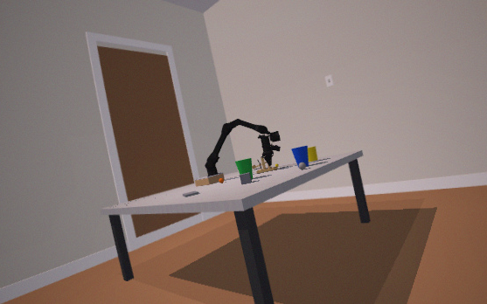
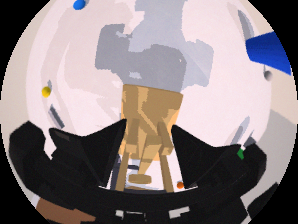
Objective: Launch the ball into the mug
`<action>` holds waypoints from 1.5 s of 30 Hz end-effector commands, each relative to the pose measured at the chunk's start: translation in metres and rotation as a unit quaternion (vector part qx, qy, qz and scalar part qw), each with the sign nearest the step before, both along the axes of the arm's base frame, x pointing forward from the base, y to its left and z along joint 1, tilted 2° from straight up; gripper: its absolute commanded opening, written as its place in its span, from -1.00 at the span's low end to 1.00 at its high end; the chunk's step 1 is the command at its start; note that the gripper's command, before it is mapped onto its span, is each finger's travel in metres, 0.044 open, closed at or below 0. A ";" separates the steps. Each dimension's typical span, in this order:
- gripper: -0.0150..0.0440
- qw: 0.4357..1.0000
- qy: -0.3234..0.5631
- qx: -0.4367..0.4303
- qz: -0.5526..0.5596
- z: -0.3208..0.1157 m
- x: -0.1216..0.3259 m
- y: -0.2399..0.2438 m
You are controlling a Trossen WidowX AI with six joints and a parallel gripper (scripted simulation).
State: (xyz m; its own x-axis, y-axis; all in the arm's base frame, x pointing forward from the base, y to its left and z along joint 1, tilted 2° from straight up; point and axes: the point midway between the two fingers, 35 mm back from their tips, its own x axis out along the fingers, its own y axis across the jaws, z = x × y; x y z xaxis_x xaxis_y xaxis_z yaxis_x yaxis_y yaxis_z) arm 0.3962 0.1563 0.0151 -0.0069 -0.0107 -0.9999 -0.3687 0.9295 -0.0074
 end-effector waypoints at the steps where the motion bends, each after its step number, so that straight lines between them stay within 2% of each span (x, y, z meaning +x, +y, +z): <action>1: 0.84 1.000 0.000 0.000 0.000 0.003 0.001 0.000; 3: 1.00 1.000 0.000 0.000 0.000 0.021 0.003 0.001; 8: 1.00 1.000 0.000 0.000 0.000 0.091 0.001 0.001; 10: 1.00 1.000 0.000 0.000 0.000 0.100 -0.001 0.001; 12: 1.00 1.000 0.000 0.000 0.000 0.100 -0.001 0.001; 13: 1.00 1.000 -0.002 0.001 0.001 0.085 0.002 0.001; 22: 1.00 1.000 -0.007 0.003 -0.002 0.094 -0.001 0.000; 27: 1.00 1.000 -0.007 0.003 -0.002 0.051 0.000 0.001; 45: 1.00 1.000 -0.007 0.003 -0.002 0.029 0.000 0.001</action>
